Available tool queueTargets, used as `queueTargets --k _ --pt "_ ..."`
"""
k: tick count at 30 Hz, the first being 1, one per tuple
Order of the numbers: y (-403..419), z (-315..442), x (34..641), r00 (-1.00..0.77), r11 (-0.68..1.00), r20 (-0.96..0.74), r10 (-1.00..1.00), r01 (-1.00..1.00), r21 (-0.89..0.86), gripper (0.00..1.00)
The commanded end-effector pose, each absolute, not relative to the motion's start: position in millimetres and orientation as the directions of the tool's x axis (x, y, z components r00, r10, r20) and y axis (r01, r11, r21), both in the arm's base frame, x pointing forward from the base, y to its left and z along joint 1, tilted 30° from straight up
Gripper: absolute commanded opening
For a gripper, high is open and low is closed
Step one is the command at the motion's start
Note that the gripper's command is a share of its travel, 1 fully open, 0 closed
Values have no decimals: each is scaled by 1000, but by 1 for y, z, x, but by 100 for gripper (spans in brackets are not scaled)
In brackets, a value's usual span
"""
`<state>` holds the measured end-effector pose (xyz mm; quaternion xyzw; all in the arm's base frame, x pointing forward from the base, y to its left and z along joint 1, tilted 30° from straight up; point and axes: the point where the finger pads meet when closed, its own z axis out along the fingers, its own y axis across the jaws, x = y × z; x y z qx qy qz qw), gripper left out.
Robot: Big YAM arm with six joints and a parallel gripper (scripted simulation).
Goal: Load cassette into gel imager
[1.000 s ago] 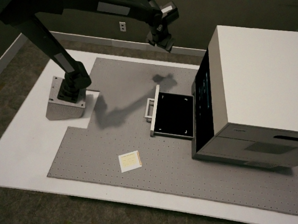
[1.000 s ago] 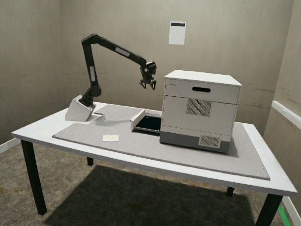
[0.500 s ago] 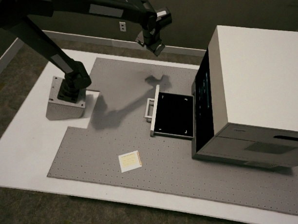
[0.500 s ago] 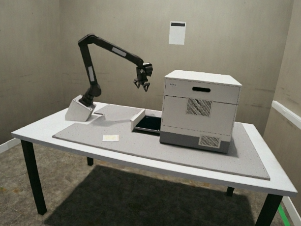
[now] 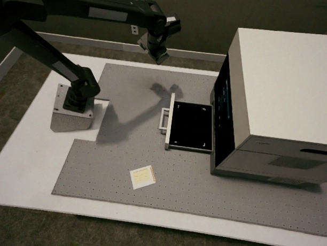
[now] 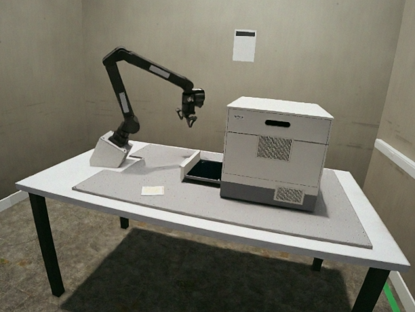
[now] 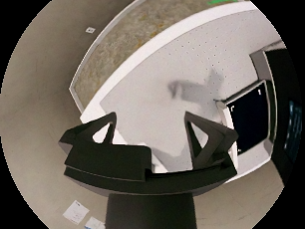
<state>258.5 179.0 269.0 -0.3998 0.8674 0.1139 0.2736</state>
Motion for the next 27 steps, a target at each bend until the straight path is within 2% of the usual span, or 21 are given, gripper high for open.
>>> queueTargets --k 1,4,8,13,18,22,27 --pt "171 261 241 -578 680 -546 -607 -733 21 100" --pt "171 254 230 -573 675 -544 -613 -737 16 100" --pt "165 238 219 -680 708 -458 -573 -692 140 100" --pt "165 237 200 -656 693 -480 -583 -710 128 100" --pt "139 236 217 -745 805 -484 -459 -579 127 100" --pt "128 246 233 -739 803 -489 -464 -584 121 100" --pt "106 237 236 -797 876 -490 -354 -466 126 100"
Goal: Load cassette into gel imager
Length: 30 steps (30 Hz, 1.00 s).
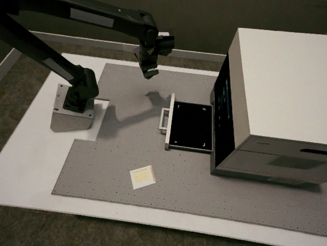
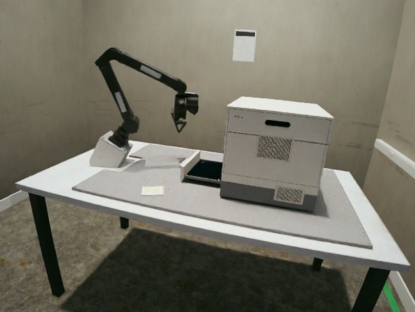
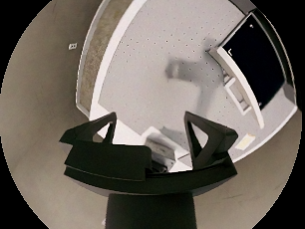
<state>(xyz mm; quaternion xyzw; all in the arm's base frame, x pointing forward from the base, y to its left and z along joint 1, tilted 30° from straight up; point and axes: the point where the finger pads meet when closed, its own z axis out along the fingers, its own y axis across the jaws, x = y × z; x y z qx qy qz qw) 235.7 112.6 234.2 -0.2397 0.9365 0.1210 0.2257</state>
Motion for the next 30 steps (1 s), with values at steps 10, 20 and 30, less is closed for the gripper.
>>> queueTargets --k 10,20,30 --pt "67 242 256 -835 923 -483 -264 -364 123 100" --pt "26 238 259 -865 981 -497 -71 -152 125 100" --pt "-21 237 258 -869 992 -490 76 16 126 100"
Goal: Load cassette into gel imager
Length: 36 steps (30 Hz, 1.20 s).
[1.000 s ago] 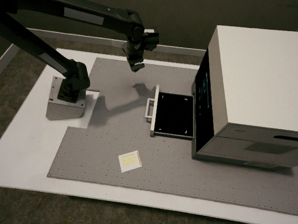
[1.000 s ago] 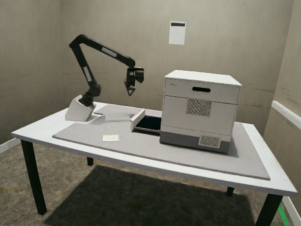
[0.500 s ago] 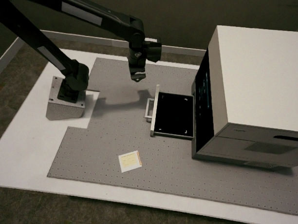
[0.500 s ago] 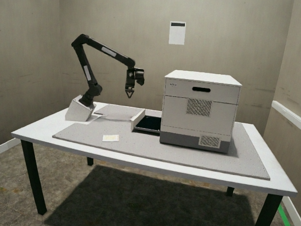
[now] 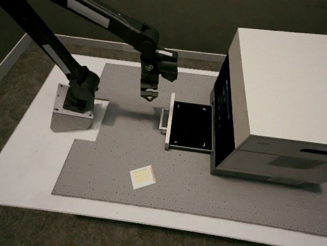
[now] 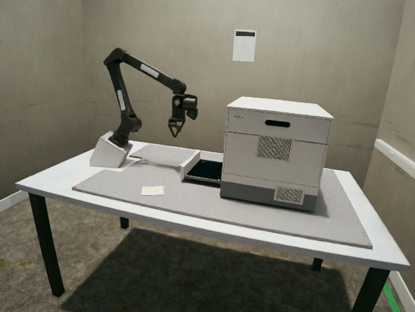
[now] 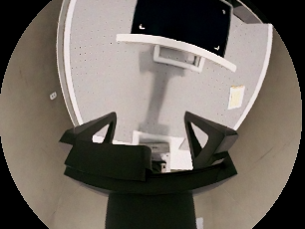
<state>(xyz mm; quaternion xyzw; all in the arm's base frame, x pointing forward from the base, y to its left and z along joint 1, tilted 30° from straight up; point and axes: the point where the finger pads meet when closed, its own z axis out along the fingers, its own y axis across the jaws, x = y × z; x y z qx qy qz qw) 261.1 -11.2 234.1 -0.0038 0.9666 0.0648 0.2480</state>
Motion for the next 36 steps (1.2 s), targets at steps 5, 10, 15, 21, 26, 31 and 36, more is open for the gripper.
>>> queueTargets --k 5,10,15,21,26,31,36 --pt "-36 236 259 -873 991 -478 101 47 125 100" --pt "-61 239 256 -861 984 -477 174 130 125 100" --pt "-65 248 258 -847 985 -505 169 126 118 100" --pt "-65 248 258 -847 985 -505 169 126 118 100" --pt "-80 259 271 -833 990 -536 138 108 87 100" --pt "-99 255 283 -841 995 -531 102 80 65 100" --pt "-122 247 295 -848 998 -525 67 51 44 100"
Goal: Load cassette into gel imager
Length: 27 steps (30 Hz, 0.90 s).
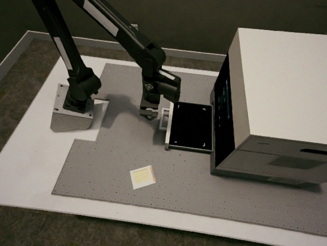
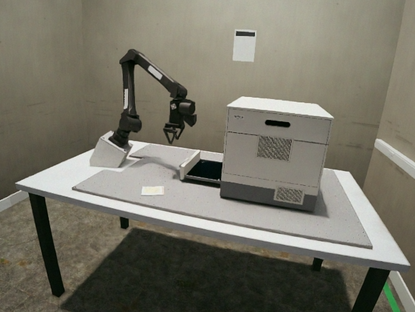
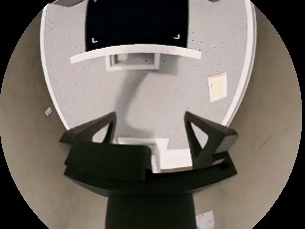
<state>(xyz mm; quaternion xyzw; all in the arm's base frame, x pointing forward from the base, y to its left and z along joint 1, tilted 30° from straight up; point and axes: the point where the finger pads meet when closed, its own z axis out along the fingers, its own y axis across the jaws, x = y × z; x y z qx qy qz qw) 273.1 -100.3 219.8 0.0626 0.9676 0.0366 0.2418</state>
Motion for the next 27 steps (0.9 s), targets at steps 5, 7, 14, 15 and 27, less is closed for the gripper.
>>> queueTargets --k 5,7,14,15,27 --pt "-135 242 300 -853 999 -521 32 22 25 100" --pt "-145 238 304 -854 999 -520 32 22 24 100" --pt "-174 224 312 -858 999 -513 -36 -36 -11 100" --pt "-179 222 313 -858 999 -512 -37 -36 -11 100" --pt "-224 199 319 -857 995 -505 -104 -94 -44 100"
